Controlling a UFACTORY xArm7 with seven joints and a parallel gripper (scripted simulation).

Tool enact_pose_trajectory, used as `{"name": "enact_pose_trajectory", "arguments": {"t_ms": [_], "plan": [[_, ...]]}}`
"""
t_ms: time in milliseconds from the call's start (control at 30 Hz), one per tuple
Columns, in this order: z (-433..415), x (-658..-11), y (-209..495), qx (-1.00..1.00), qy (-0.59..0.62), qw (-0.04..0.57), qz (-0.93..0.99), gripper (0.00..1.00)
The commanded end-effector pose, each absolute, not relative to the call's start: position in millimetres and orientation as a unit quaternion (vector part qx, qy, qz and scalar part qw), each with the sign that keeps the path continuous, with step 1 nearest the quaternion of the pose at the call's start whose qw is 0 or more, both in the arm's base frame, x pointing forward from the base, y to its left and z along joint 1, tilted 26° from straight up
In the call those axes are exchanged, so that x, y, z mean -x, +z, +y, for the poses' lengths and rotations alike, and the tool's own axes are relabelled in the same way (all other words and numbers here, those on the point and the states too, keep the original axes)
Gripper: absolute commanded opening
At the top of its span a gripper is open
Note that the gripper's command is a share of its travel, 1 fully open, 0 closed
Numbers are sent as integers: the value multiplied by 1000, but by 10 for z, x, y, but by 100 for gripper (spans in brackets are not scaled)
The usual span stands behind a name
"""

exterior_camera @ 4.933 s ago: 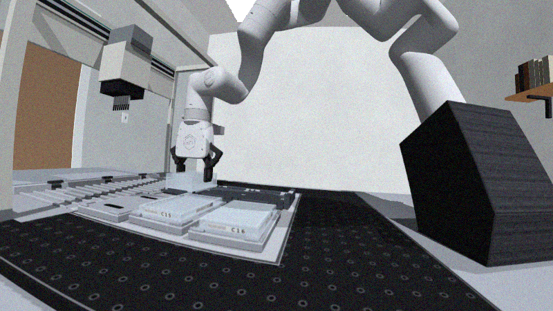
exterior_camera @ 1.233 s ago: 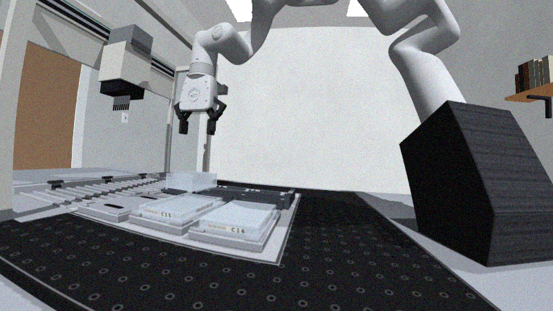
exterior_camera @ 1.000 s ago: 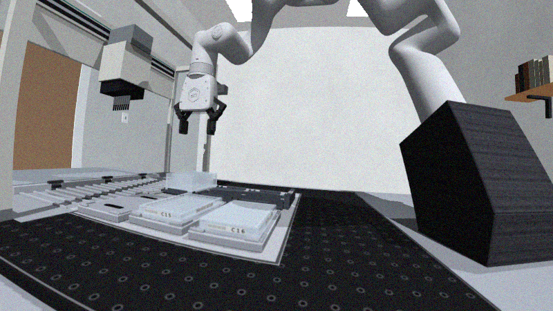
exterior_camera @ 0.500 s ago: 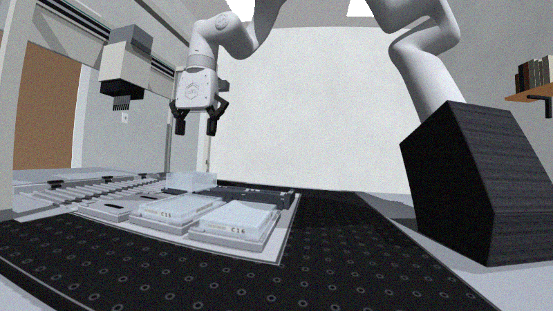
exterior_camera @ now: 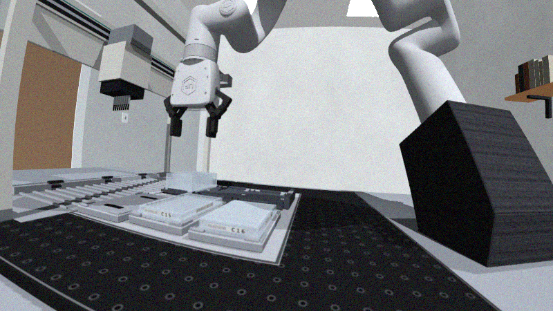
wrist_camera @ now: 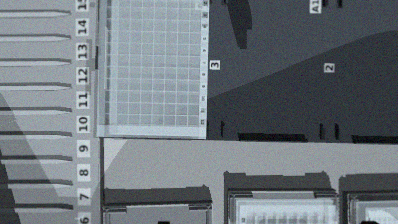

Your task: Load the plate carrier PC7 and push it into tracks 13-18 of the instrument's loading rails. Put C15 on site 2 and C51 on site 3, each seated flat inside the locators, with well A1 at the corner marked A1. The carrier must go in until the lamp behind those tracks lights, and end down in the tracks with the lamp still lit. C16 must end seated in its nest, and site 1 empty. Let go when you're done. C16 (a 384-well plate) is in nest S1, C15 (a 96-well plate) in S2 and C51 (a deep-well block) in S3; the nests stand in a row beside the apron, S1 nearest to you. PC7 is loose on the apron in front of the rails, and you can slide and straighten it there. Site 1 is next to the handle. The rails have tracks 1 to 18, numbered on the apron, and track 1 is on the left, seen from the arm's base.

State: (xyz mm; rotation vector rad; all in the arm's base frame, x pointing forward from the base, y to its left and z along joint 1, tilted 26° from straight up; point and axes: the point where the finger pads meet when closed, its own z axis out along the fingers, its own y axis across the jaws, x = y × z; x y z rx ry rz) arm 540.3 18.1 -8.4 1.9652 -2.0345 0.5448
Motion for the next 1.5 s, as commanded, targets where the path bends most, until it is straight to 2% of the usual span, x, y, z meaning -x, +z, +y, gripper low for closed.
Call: {"name": "enact_pose_trajectory", "arguments": {"t_ms": [0, 567, 1467], "plan": [[330, -5335, -169, -677, 189, 128, -700, 100], [846, -5004, -556, -677, 188, 128, -700, 100], [751, -5020, -750, -677, 188, 128, -700, 100]]}}
